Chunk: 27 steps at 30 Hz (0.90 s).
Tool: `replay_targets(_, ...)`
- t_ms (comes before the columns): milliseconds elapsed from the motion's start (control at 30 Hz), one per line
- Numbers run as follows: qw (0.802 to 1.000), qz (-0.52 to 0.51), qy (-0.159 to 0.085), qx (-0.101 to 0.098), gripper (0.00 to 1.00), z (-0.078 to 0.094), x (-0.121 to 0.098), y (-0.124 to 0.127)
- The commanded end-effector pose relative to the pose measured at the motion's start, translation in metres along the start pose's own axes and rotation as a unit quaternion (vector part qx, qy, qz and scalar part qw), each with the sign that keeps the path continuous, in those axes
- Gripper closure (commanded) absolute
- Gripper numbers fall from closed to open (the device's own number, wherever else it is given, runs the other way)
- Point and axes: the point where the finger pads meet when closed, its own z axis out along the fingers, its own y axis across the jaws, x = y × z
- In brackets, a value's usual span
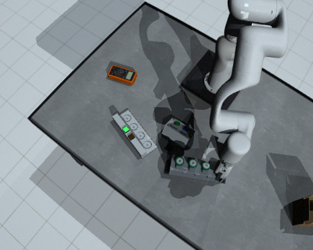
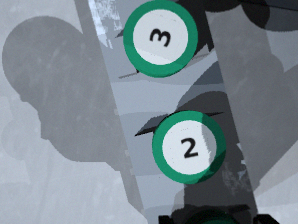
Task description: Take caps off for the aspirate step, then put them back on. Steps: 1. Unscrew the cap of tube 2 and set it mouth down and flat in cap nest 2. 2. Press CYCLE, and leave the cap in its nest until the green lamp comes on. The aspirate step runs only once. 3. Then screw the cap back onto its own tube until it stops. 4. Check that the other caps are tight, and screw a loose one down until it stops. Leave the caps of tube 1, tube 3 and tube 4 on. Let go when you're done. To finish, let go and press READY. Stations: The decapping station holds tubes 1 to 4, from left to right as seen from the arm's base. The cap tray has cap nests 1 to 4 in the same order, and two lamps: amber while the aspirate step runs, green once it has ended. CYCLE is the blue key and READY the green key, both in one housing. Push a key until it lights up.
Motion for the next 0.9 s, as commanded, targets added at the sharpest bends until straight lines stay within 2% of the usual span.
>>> replay_targets(0, 1.000, 0.000, -0.001, 0.003, 0.54, -0.002, -0.001, -0.002)
replay_targets(100, 1.000, 0.000, -0.001, 0.003, 0.54, -0.005, -0.001, -0.002)
replay_targets(567, 1.000, 0.000, -0.001, 0.003, 0.54, -0.047, -0.001, -0.002)
replay_targets(667, 1.000, 0.000, -0.001, 0.003, 0.54, -0.047, -0.001, -0.002)
replay_targets(767, 0.992, -0.125, 0.000, 0.003, 0.54, -0.047, 0.024, -0.008)
replay_targets(867, 0.984, -0.178, 0.000, 0.003, 0.54, -0.047, 0.036, -0.011)
